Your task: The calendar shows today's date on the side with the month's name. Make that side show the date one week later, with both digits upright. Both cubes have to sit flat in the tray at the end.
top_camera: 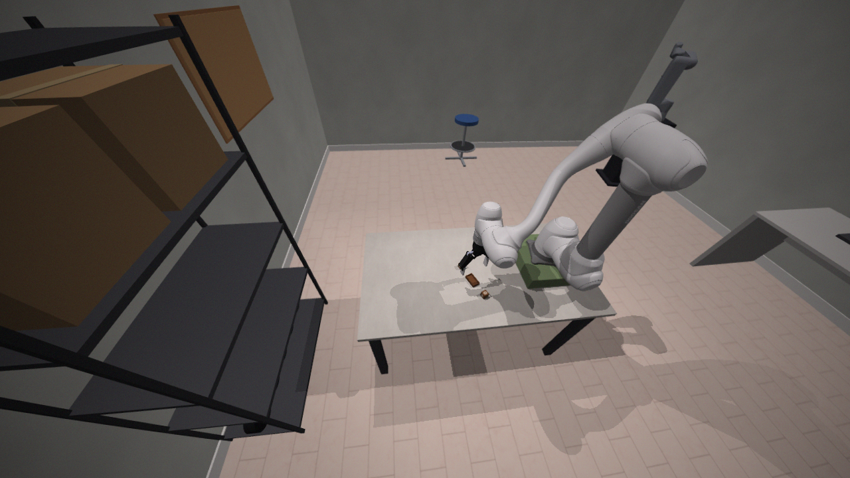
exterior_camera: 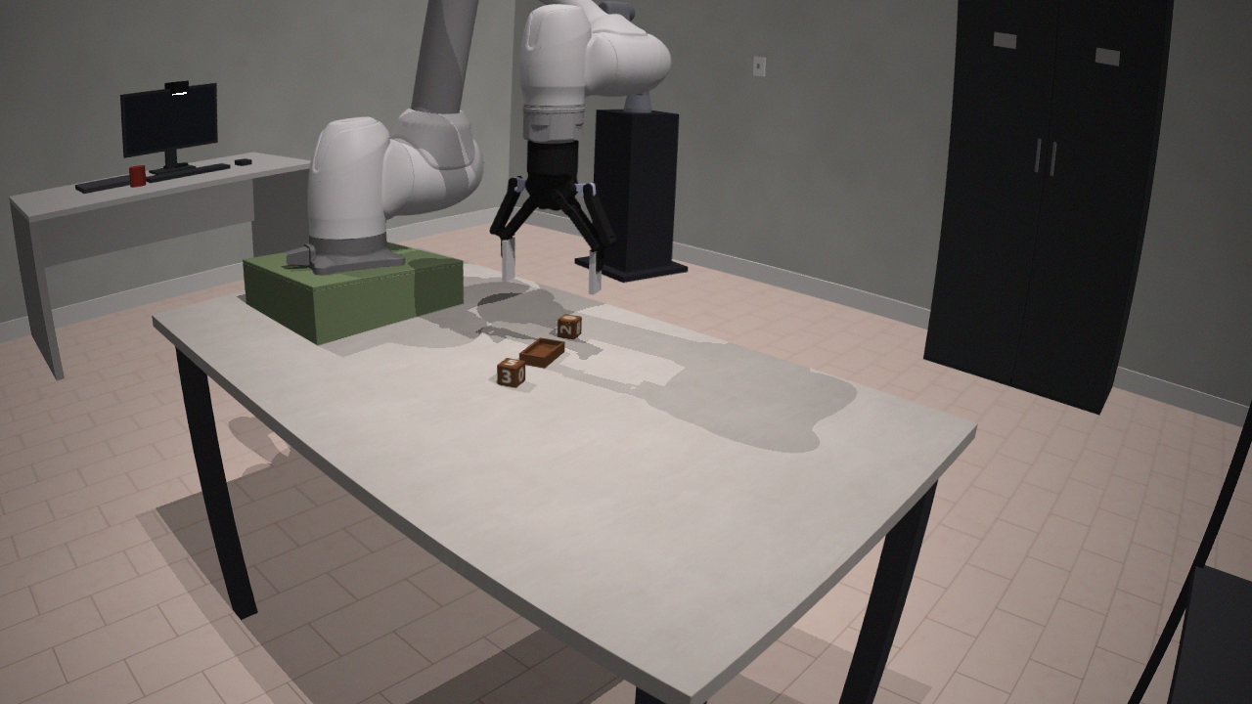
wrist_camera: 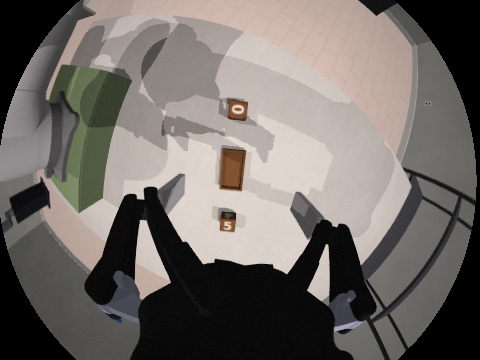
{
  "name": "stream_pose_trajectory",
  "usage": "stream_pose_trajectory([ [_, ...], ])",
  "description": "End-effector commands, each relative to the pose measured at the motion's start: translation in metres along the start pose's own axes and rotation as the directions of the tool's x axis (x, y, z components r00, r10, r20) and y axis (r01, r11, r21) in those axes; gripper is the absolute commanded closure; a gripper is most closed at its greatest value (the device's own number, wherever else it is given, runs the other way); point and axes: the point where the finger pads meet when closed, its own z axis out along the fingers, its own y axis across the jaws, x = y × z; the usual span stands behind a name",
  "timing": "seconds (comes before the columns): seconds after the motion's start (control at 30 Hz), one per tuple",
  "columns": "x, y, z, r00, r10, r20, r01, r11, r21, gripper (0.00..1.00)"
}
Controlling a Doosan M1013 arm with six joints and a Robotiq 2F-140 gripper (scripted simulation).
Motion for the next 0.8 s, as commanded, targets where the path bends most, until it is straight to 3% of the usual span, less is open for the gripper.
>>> stream_pose_trajectory([
  [0.0, -0.009, 0.001, 0.000, 0.991, 0.136, 0.012, -0.136, 0.991, 0.003, 0.00],
  [0.17, -0.021, 0.001, 0.001, 0.954, 0.300, 0.012, -0.300, 0.954, 0.001, 0.00],
  [0.53, -0.051, 0.000, 0.002, 0.750, 0.662, 0.012, -0.662, 0.750, -0.004, 0.00],
  [0.6, -0.051, 0.000, 0.002, 0.750, 0.662, 0.012, -0.662, 0.750, -0.004, 0.00],
  [0.63, -0.053, 0.000, 0.002, 0.730, 0.684, 0.011, -0.684, 0.730, -0.004, 0.00],
  [0.67, -0.061, 0.000, 0.002, 0.658, 0.753, 0.011, -0.753, 0.658, -0.005, 0.00],
  [0.77, -0.067, -0.001, 0.002, 0.590, 0.807, 0.010, -0.807, 0.590, -0.006, 0.00],
])
